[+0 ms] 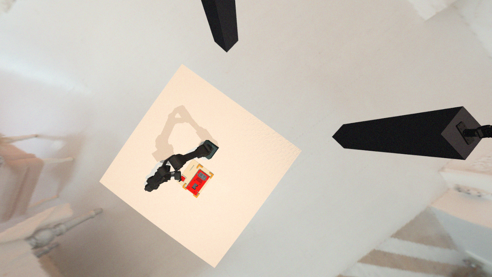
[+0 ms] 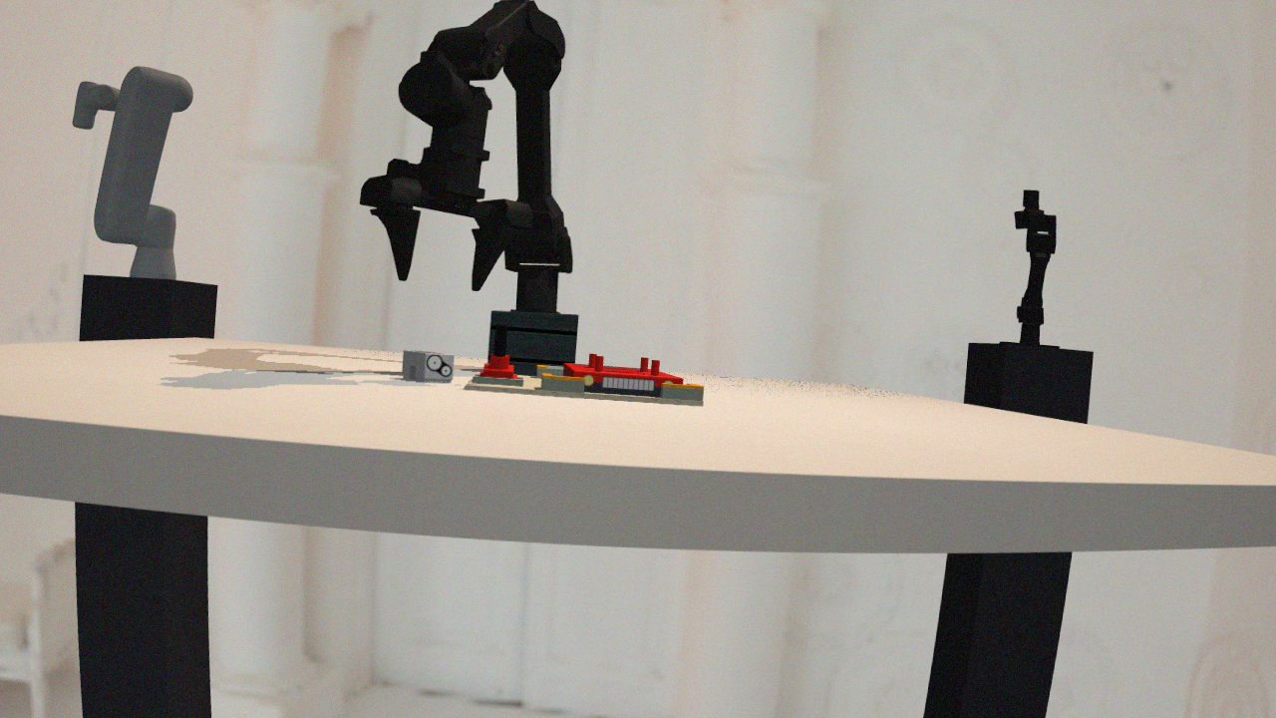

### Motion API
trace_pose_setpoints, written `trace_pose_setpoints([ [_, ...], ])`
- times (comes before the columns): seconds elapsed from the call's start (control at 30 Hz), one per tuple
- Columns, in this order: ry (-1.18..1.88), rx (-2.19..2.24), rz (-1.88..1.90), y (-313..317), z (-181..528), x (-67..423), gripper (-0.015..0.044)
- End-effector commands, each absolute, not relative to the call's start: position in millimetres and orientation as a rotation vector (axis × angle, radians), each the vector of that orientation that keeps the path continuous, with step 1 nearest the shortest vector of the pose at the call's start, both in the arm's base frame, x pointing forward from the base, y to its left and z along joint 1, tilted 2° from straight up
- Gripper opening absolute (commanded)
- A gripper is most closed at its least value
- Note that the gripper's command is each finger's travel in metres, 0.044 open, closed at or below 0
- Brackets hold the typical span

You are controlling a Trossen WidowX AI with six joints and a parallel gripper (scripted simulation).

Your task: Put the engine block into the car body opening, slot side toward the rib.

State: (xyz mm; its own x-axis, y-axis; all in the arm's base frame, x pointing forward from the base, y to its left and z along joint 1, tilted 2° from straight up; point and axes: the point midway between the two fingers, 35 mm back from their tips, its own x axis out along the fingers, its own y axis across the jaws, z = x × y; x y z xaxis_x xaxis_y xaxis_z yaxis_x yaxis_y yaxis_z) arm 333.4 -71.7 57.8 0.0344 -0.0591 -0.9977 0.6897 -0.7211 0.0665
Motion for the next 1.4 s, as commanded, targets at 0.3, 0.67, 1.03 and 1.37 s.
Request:
trace_pose_setpoints([
  [0.3, 0.633, 1.796, -1.788, -79.0, 40.2, 341.8, 0.044],
  [0.67, 0.633, 1.795, -1.789, -80.2, 4.3, 340.8, 0.044],
  [1.03, 0.633, 1.795, -1.789, -80.6, -7.7, 341.4, 0.044],
  [1.37, 0.633, 1.795, -1.789, -81.0, -22.5, 341.4, 0.044],
])
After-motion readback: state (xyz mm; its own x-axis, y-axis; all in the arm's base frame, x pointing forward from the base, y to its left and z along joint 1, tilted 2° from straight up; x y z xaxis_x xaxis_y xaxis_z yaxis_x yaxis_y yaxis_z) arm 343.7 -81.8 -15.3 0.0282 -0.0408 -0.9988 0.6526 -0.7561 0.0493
